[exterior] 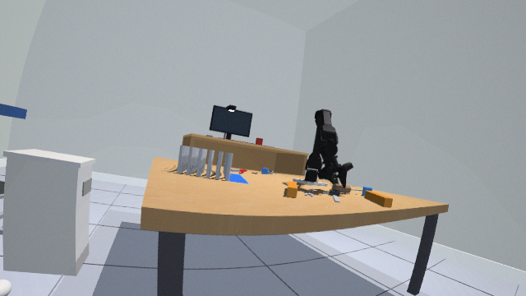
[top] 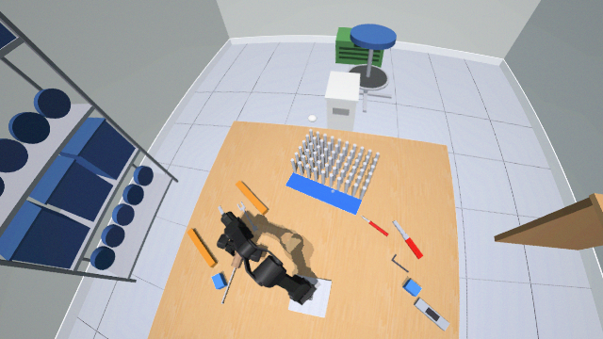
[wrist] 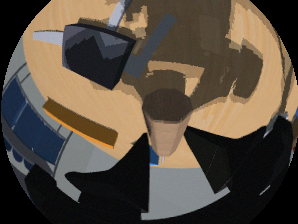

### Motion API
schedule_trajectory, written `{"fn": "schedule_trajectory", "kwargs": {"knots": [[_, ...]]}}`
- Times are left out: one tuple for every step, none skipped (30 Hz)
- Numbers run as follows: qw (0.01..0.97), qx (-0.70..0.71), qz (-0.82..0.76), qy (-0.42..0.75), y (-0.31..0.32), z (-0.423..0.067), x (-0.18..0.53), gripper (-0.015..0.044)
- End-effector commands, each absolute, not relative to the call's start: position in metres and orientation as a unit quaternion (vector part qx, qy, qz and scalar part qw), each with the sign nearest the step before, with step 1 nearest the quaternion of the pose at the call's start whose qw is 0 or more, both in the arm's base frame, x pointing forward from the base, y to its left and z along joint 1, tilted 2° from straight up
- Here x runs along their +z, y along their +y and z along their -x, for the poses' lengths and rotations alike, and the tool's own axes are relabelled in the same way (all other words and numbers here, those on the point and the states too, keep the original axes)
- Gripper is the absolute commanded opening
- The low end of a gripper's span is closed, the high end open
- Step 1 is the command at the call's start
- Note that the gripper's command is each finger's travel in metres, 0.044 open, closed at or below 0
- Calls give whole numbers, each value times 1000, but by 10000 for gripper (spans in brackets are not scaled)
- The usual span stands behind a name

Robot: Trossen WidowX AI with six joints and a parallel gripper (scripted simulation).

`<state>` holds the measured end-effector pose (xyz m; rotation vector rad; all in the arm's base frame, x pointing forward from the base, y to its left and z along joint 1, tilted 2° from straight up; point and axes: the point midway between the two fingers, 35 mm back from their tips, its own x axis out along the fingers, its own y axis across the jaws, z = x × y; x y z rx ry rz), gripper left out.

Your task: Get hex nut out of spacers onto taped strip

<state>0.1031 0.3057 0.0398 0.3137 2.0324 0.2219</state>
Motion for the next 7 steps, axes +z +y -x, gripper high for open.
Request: {"fn": "schedule_trajectory", "kwargs": {"knots": [[511,92,-130,844,306,-103,40,289],[511,92,-130,844,306,-103,40,315],[511,92,-130,844,306,-103,40,341],[511,92,-130,844,306,-103,40,368],[511,92,-130,844,306,-103,40,394],[511,92,-130,844,306,-103,40,420],[511,92,-130,844,306,-103,40,440]]}}
